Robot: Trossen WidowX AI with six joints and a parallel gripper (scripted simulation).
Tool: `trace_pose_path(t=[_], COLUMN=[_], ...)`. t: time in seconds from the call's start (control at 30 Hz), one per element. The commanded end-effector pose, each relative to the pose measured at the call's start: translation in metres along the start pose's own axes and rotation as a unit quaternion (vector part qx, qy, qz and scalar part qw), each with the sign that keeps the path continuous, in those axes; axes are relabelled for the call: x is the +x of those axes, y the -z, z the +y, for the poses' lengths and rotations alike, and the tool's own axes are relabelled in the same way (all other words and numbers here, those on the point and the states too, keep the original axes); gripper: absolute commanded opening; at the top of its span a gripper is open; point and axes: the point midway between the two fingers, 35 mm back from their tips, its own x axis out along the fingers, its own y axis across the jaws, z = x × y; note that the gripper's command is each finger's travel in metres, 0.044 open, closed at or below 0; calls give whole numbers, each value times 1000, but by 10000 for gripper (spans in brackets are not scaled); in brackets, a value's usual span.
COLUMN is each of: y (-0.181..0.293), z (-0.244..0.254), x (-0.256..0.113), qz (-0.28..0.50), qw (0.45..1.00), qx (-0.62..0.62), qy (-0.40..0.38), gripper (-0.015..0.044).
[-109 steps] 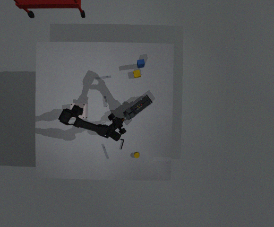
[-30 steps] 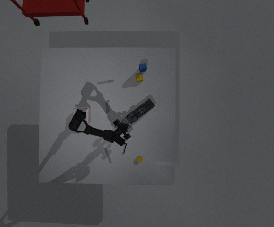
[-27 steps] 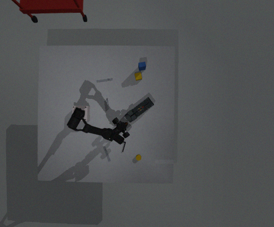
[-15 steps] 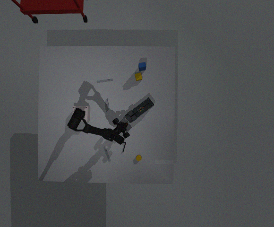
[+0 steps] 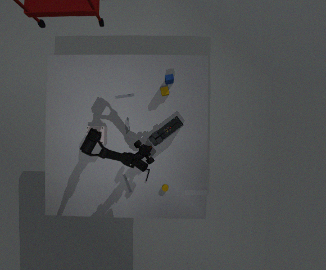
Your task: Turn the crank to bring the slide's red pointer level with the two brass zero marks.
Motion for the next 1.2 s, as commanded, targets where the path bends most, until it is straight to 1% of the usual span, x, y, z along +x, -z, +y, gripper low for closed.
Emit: trace_pose_path(t=[0.0, 1.17], y=[6, 7], z=[5, 7], x=[6, 8], qz=[8, 8], qw=[1000, 1000], qx=[6, 6], qy=[-7, -7], gripper=[0, 0])
